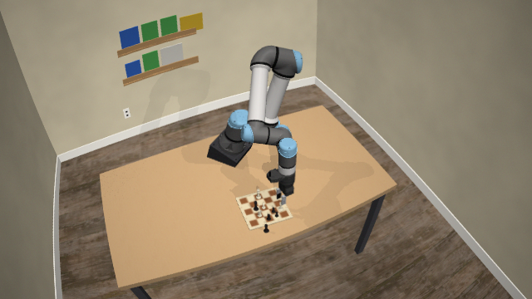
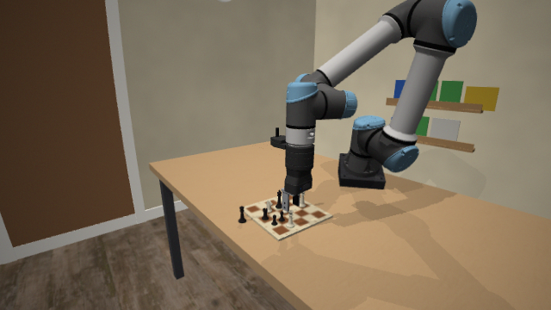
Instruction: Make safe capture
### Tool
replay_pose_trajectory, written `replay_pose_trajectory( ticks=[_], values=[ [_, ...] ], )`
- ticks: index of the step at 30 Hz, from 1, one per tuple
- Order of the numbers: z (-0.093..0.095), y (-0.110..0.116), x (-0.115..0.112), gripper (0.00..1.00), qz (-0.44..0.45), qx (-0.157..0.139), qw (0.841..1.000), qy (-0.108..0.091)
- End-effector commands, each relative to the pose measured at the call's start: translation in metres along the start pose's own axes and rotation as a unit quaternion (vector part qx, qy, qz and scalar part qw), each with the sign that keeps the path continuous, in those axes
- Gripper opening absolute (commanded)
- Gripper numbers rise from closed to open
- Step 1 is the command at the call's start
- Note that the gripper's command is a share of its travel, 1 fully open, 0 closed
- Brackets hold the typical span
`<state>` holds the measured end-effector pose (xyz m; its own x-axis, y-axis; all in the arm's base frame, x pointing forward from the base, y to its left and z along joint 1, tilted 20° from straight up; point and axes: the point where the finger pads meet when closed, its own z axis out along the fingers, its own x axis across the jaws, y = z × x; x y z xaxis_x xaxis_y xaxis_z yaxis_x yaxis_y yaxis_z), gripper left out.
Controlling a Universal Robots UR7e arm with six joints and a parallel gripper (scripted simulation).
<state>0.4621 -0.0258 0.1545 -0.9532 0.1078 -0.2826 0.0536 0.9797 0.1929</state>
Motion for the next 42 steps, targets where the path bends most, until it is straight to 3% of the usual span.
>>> replay_pose_trajectory(
  ticks=[1,42],
  values=[
    [-0.0001,0.0000,-0.0005,0.79,0.000,0.000,1.000,-0.001],
    [0.0048,-0.0001,-0.0005,0.79,0.000,0.000,1.000,-0.001]
  ],
)
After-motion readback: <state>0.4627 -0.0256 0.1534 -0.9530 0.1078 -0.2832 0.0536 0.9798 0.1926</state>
